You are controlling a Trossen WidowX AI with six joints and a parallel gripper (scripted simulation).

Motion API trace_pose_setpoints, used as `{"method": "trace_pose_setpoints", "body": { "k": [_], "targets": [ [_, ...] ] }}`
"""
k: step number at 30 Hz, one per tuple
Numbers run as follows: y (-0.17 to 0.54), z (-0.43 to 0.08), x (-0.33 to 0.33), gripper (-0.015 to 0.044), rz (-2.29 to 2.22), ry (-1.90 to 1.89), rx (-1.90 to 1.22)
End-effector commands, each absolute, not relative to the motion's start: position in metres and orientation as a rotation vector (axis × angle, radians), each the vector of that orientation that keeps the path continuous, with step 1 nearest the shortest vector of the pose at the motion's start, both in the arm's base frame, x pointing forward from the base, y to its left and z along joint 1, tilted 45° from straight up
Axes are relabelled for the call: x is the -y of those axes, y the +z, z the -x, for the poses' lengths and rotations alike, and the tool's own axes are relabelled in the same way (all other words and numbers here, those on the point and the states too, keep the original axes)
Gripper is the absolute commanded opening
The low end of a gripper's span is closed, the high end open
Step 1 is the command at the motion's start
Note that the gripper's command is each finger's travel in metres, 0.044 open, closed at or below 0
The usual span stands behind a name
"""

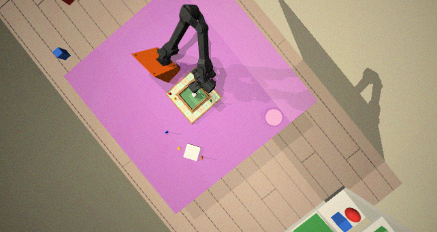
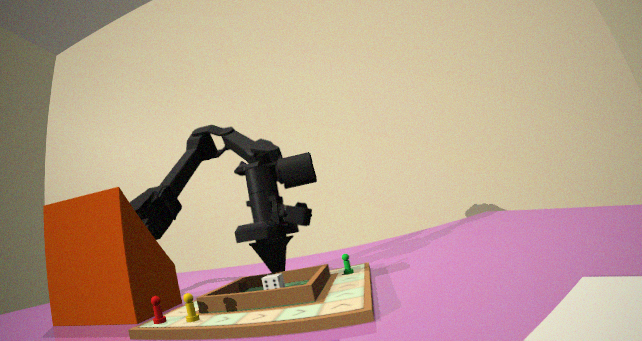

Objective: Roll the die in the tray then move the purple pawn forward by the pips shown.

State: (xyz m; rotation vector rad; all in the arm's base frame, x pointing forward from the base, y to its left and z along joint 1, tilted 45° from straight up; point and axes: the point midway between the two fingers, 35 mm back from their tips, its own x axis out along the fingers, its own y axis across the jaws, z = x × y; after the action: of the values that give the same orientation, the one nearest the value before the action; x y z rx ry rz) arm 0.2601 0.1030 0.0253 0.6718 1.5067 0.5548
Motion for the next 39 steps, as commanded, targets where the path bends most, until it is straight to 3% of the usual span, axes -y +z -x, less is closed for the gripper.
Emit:
{"method": "trace_pose_setpoints", "body": {
  "k": [1, 7, 30, 39],
  "targets": [
    [0.025, -0.259, -0.104, 0.0036, -0.679, 0.557, -1.508],
    [0.025, -0.259, -0.104, 0.0, -0.679, 0.557, -1.508],
    [0.109, -0.263, -0.015, 0.0, -0.674, 0.55, -1.511],
    [0.102, -0.256, -0.01, 0.0, -0.674, 0.549, -1.511]
  ]
}}
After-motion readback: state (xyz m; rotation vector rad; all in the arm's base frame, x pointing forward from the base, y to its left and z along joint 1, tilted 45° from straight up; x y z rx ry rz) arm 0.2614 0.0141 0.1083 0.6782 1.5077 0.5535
